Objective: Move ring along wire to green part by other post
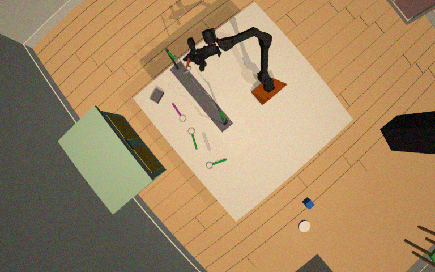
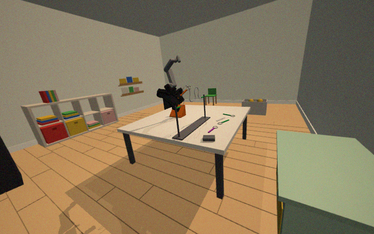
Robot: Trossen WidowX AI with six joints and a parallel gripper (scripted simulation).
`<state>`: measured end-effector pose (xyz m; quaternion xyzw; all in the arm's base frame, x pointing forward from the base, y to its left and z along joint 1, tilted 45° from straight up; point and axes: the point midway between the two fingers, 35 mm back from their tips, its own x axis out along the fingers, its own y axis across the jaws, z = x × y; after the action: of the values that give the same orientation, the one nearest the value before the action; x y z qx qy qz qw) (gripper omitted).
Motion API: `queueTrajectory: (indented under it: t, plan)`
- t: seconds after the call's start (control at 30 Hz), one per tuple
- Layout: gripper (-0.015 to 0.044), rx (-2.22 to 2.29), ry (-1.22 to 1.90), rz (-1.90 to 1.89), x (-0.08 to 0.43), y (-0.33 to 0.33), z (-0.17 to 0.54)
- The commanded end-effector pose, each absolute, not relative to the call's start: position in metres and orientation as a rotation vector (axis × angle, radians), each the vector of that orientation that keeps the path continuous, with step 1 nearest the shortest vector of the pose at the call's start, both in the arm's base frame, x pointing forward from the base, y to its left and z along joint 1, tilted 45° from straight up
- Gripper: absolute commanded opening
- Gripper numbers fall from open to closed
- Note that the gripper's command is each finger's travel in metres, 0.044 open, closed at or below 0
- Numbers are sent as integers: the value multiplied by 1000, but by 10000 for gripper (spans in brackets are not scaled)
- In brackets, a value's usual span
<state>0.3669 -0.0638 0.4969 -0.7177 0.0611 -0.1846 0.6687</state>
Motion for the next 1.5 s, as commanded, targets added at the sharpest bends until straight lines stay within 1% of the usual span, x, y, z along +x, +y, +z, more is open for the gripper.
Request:
queueTrajectory:
  t: [0.0, 1.47]
  plan:
    - [-150, -1678, 116, -429, 367, -63, 499]
    - [-150, -2260, -87, -605, 364, -52, 521]
